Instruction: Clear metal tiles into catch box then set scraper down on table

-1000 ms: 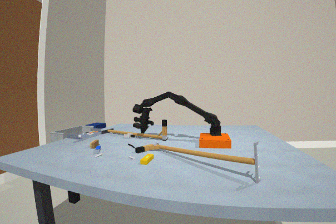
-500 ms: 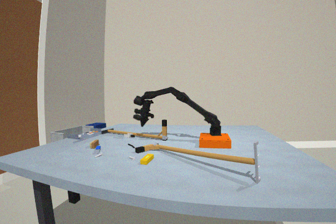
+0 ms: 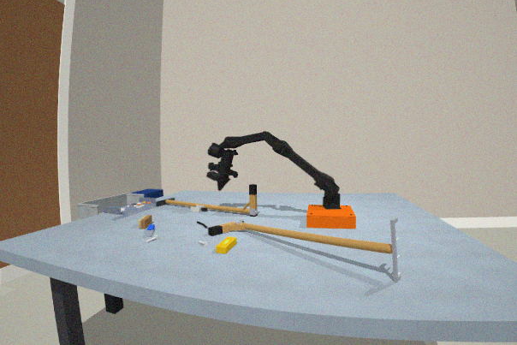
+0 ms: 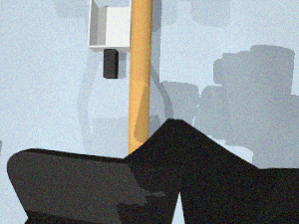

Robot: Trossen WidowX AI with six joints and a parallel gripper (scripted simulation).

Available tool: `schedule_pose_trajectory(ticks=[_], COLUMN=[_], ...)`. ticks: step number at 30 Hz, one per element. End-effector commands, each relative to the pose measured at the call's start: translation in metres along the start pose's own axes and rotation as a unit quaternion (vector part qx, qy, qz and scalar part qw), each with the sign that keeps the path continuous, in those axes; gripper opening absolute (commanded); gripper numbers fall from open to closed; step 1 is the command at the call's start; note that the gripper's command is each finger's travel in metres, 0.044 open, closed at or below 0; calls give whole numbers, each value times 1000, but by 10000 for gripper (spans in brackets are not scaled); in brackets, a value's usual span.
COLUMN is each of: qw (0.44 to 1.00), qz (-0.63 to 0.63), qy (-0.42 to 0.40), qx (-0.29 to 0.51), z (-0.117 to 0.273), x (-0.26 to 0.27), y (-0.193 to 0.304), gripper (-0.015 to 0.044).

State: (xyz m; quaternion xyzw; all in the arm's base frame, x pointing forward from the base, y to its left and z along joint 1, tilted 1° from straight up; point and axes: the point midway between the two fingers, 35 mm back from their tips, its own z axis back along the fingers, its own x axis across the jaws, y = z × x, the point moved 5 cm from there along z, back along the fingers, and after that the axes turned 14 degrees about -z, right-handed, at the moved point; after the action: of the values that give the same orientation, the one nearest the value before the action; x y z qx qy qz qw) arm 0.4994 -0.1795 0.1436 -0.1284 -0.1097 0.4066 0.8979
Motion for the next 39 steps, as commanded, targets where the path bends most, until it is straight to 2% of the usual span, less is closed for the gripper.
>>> schedule_pose_trajectory(ticks=[1,7,24,39], qw=[1000,998,998,998], qz=[14,31,32,32], qy=[4,3,3,3], qx=[26,50,50,50], z=[-29,-57,-85,-86], x=[-17,-37,-39,-29], y=[3,7,13,15], gripper=[0,0,0,0])
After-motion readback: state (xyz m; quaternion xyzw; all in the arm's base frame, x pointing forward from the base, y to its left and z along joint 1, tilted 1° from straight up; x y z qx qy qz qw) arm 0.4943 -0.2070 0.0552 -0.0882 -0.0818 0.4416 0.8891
